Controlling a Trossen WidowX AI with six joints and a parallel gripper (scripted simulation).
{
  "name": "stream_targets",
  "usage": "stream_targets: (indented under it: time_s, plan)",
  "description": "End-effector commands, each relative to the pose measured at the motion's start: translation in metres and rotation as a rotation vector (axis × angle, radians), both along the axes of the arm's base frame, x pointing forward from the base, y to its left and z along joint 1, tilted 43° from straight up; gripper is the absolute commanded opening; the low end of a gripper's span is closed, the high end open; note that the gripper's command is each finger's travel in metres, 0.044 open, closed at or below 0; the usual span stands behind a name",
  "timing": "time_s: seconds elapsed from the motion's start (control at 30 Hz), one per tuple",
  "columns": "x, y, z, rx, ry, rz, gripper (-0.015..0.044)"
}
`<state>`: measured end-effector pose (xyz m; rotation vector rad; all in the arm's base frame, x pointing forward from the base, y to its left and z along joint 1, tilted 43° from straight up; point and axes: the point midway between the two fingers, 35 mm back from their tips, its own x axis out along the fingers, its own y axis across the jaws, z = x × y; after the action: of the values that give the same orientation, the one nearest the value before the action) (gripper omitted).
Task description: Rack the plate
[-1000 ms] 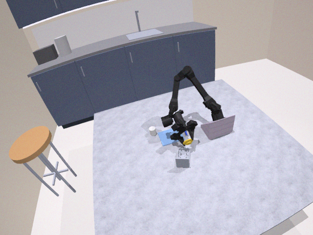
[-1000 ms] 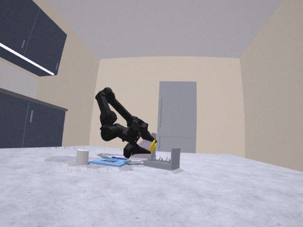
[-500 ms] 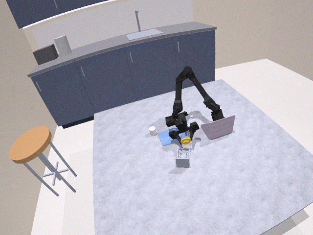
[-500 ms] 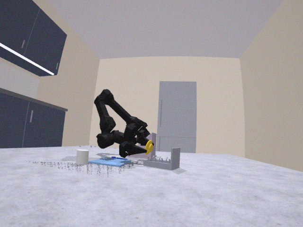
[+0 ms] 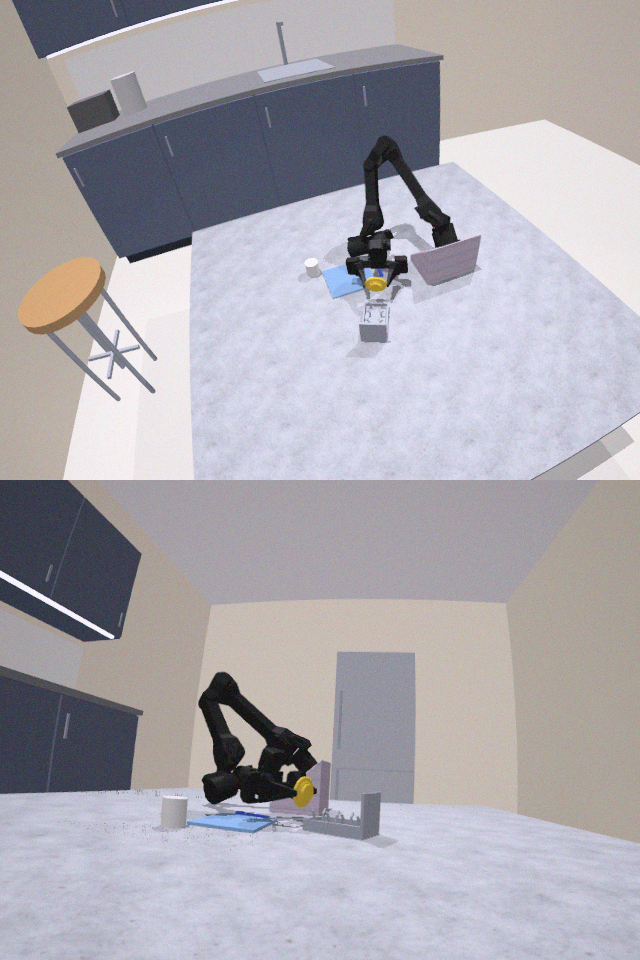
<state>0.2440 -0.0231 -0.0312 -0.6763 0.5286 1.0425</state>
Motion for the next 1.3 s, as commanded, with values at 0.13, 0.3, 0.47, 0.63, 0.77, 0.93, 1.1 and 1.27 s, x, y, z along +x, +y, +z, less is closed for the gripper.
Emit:
stream_targets:
  time_s: [0.13,0.3,0.47,0.63,0.77,0.93,1.1,1.27]
  plan:
    - [0.000,-0.001,0.003,-0.008,-0.046,0.013,0.0000]
    - [0.001,0.000,0.001,-0.007,-0.043,0.013,0.0000]
    - [0.005,0.008,-0.009,-0.004,-0.031,0.010,0.0000]
    - [0.007,0.010,-0.011,-0.006,-0.035,0.011,0.0000]
    - [0.011,0.015,-0.016,-0.011,-0.048,0.014,0.0000]
    - [0.012,0.016,-0.016,-0.011,-0.050,0.015,0.0000]
    - [0.017,0.023,-0.023,-0.015,-0.063,0.017,0.0000]
    - [0.017,0.024,-0.024,-0.016,-0.064,0.018,0.0000]
